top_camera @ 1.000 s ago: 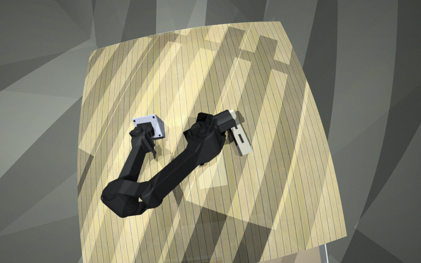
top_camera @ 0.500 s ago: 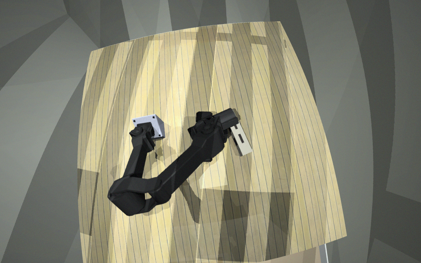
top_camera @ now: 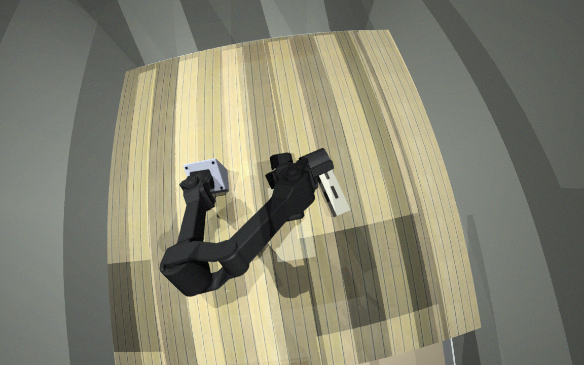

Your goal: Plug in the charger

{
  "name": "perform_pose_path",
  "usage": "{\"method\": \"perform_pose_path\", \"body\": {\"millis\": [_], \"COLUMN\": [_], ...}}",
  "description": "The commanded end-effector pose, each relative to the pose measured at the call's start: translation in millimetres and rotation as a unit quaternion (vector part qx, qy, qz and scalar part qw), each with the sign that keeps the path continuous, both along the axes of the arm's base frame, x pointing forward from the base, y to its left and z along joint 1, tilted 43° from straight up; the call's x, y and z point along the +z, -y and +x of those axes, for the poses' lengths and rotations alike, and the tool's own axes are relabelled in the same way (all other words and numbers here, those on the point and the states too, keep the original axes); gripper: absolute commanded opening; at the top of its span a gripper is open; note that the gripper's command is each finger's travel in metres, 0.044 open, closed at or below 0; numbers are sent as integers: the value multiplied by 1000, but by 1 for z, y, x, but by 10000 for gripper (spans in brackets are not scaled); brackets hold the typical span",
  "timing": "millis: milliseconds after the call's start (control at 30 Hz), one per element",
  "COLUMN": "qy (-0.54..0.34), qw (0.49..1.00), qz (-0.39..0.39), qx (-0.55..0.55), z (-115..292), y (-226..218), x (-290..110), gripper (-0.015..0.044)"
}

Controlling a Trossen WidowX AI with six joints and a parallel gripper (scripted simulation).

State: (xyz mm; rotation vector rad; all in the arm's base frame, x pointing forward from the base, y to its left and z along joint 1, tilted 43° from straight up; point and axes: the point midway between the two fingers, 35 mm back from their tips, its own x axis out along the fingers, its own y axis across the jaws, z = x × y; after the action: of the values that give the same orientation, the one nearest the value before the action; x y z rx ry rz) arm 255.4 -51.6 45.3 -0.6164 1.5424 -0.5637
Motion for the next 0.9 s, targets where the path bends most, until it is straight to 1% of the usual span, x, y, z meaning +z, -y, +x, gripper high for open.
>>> {"method": "perform_pose_path", "body": {"millis": [0, 100, 867], "qy": [-16, -30, -44], "qw": [1000, 999, 998], "qz": [-2, -2, -3], "qx": [21, 36, 50], "z": [5, 7, 31], "y": [1, 2, -3], "x": [-3, -7, -12], "gripper": [0, 0, 0]}}
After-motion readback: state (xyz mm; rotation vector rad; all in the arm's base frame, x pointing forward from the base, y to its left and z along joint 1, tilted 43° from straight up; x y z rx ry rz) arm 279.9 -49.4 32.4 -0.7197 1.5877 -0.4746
